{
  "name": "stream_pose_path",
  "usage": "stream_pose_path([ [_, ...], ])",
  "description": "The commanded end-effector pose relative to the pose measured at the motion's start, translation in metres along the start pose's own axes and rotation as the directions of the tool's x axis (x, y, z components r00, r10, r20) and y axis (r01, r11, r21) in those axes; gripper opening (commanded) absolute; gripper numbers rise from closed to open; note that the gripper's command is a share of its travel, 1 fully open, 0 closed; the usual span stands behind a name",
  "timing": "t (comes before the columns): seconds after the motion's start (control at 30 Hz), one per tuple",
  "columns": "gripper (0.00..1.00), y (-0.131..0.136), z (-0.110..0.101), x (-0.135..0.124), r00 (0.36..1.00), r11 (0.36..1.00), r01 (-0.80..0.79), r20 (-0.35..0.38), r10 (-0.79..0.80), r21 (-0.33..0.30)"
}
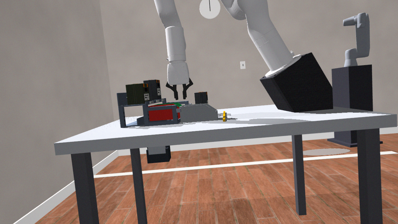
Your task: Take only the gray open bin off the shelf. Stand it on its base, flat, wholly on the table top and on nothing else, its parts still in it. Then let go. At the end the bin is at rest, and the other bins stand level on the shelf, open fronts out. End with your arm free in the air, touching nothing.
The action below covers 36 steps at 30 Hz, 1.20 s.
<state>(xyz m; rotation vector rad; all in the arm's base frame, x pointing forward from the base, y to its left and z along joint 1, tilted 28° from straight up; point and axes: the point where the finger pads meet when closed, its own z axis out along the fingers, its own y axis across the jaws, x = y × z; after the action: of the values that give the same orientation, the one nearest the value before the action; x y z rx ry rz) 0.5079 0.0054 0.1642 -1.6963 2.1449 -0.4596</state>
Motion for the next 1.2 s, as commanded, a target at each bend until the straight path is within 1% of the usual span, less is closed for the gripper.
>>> stream_pose_path([
  [0.0, 0.33, 0.000, -0.006, 0.000, 1.000, 1.000, 0.001, -0.005, -0.001, -0.001],
  [0.2, 0.33, 0.000, -0.006, 0.000, 1.000, 1.000, 0.001, -0.005, -0.001, -0.001],
  [0.37, 0.33, 0.000, -0.031, 0.000, 1.000, 1.000, 0.001, -0.005, -0.001, -0.001],
  [0.77, 0.33, 0.000, -0.031, 0.000, 1.000, 1.000, 0.001, -0.005, -0.001, -0.001],
  [0.93, 0.33, 0.000, -0.021, 0.000, 1.000, 1.000, 0.001, -0.005, -0.001, -0.001],
  [1.17, 0.33, 0.000, -0.021, 0.000, 1.000, 1.000, 0.001, -0.005, -0.001, -0.001],
])
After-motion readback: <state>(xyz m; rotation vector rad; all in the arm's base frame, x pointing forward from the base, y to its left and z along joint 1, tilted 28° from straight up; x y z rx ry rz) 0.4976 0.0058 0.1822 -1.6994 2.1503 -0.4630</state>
